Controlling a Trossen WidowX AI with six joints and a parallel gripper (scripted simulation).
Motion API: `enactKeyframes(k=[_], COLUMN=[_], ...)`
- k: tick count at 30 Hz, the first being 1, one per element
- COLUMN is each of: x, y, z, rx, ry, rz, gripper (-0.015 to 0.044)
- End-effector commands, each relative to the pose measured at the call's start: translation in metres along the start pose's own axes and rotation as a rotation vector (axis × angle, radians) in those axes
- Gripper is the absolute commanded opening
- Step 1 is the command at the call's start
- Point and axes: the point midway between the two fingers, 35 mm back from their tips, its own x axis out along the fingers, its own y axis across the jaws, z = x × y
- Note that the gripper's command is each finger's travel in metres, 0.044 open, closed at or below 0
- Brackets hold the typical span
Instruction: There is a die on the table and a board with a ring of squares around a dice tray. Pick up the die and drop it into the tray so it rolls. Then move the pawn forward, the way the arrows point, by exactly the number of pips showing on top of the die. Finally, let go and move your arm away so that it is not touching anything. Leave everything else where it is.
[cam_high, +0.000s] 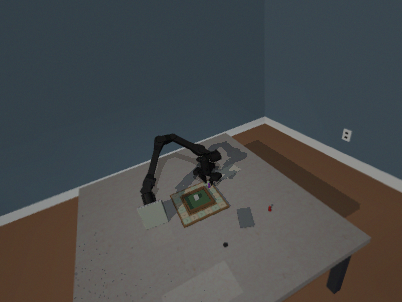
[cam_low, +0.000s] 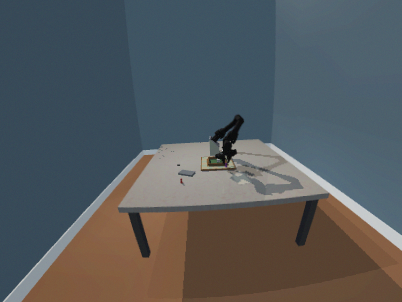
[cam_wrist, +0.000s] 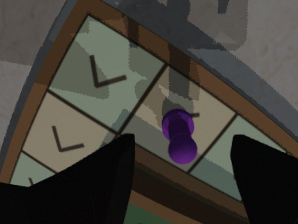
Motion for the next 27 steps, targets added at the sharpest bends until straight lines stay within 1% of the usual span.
enactKeyframes(k=[1, 9, 15, 21, 25, 27], x=[0.008, 0.019, 0.019, 0.019, 0.018, 0.008], y=[0.0, 0.001, 0.001, 0.001, 0.001, -0.001], z=[-0.002, -0.002, -0.002, -0.002, -0.002, -0.001], rx=[0.007, 0.007, 0.007, 0.007, 0.007, 0.007], ry=[0.002, 0.002, 0.002, 0.002, 0.002, 0.003], rz=[0.003, 0.004, 0.004, 0.004, 0.004, 0.002], gripper=[0.02, 0.02, 0.0043, 0.0003, 0.0, 0.0])
